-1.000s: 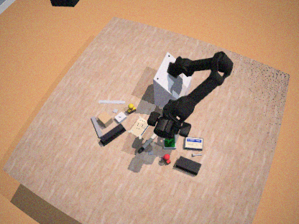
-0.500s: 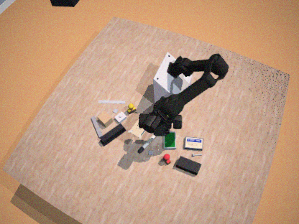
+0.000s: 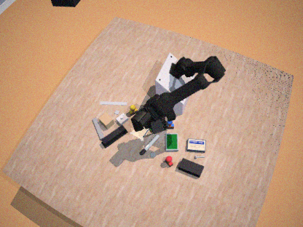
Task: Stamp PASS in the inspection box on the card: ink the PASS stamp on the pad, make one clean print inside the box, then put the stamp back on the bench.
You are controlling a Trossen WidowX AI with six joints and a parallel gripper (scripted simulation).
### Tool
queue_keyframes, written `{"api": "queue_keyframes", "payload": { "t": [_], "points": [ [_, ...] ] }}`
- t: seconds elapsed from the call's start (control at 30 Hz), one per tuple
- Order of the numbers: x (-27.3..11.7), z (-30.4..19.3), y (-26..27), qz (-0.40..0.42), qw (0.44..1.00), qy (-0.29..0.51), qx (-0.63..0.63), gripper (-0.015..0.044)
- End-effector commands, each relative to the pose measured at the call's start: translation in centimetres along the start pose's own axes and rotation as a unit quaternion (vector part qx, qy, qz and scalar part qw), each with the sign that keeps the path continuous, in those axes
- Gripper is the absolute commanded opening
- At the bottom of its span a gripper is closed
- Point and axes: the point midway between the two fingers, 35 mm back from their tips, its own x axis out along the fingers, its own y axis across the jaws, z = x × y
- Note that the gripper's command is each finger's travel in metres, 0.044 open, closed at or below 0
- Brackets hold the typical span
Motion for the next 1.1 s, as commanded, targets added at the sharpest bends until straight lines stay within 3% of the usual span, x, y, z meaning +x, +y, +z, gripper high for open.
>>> {"api": "queue_keyframes", "payload": {
  "t": [0.0,0.83,1.07],
  "points": [
    [0.1,-1.1,-0.8,0.0,0.999,0.003,-0.048,0.0],
    [0.4,-7.3,-4.0,0.007,0.935,-0.004,-0.353,0.0],
    [0.5,-7.7,-4.2,0.007,0.929,-0.005,-0.371,0.0]
  ]
}}
